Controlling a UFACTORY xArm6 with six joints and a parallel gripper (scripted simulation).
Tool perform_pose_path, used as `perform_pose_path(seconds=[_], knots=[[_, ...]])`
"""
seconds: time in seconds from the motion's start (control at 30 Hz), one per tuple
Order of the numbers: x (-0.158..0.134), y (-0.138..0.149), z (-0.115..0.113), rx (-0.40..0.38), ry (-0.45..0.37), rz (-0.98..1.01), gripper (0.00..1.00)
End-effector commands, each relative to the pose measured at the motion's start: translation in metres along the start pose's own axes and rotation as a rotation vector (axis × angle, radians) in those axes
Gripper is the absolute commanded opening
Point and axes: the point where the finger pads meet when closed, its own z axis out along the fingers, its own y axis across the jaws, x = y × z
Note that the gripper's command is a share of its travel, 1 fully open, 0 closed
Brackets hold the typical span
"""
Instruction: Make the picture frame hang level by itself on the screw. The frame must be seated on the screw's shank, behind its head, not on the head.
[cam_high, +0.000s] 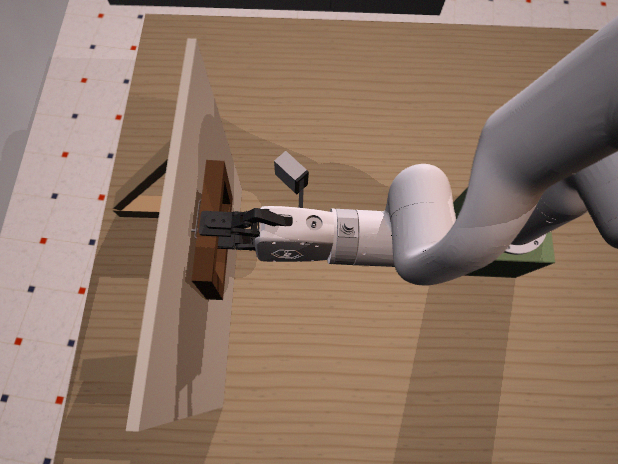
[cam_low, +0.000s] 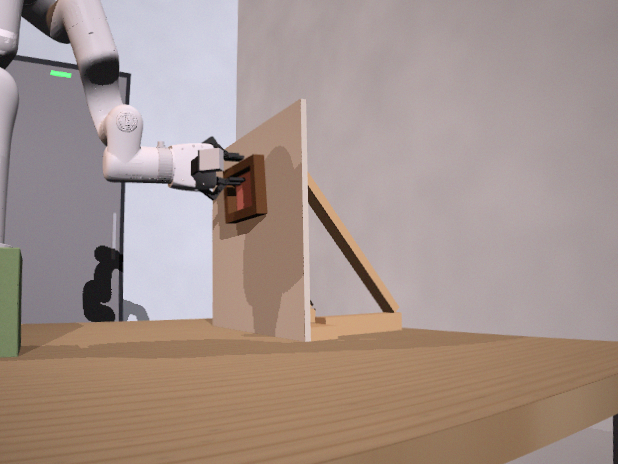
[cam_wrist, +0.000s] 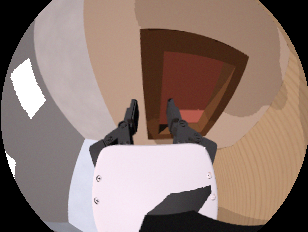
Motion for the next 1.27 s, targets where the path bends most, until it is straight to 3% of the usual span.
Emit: perform_pose_path(seconds=[0.0, 1.23], knots=[[-0.0003, -0.0016, 0.0008, 0.003, 0.000, 0.001, 0.50], [-0.0003, -0.0015, -0.0088, 0.003, 0.000, 0.001, 0.50]])
